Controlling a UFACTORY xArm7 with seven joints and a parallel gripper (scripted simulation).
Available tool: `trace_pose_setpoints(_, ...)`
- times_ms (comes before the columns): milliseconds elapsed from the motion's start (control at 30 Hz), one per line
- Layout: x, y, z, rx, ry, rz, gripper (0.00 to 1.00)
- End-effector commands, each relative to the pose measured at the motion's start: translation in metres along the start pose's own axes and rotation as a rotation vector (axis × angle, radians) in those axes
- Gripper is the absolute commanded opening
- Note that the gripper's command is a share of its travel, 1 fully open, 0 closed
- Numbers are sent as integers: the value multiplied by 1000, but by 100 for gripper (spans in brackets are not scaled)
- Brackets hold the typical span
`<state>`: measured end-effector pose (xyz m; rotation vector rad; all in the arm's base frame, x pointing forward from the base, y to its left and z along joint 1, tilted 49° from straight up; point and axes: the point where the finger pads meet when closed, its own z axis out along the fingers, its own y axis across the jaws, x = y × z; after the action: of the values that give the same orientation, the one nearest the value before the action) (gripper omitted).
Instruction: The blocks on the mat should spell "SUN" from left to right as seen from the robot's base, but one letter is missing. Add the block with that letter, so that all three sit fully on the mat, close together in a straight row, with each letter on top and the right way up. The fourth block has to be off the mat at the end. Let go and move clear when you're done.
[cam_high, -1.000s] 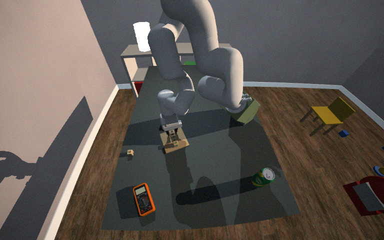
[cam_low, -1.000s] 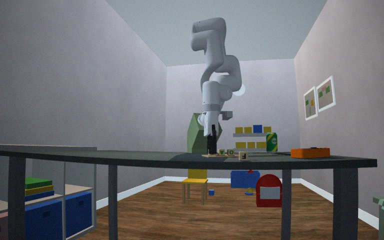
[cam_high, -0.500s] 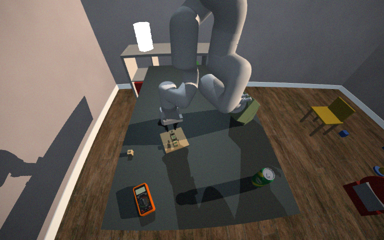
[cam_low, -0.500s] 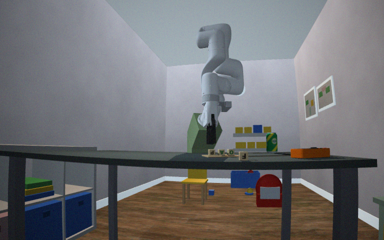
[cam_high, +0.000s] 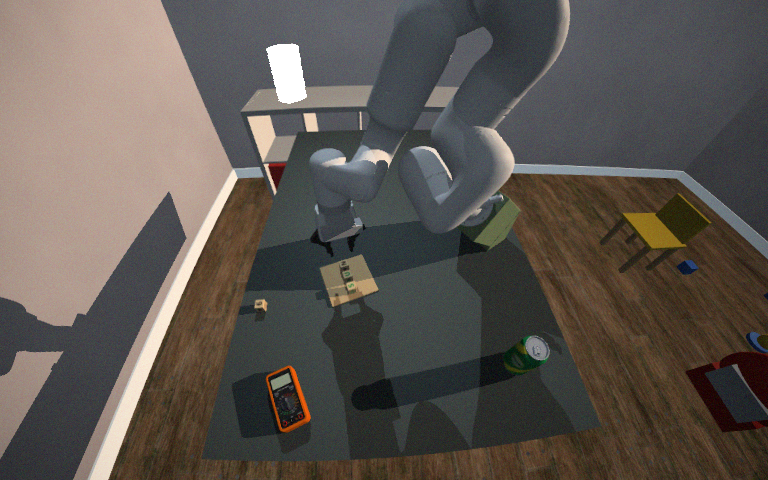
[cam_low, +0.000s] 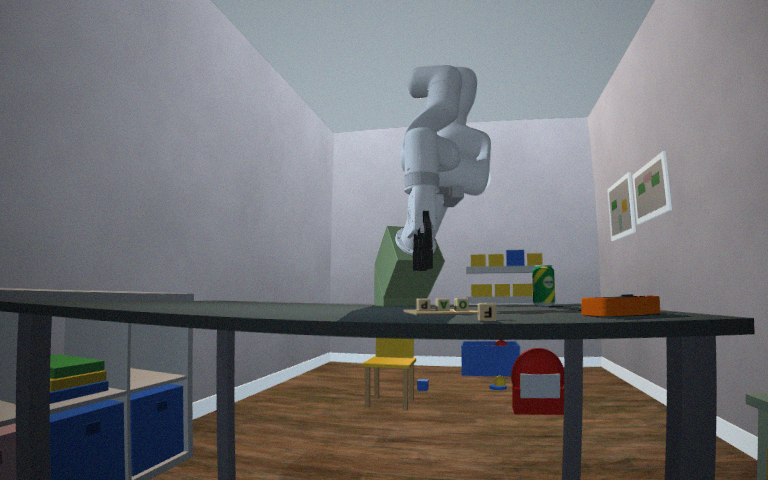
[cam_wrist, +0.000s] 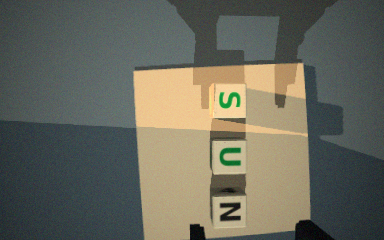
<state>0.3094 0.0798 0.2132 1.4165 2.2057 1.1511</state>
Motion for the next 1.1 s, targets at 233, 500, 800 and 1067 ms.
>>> trace_pose_setpoints(233, 2, 0, -7, 10, 4, 1, 100)
trace_pose_setpoints(500, 2, 0, -7, 10, 4, 1, 100)
trace_pose_setpoints(800, 2, 0, -13, 10, 4, 1, 100)
trace_pose_setpoints(1067, 2, 0, -34, 10, 4, 1, 100)
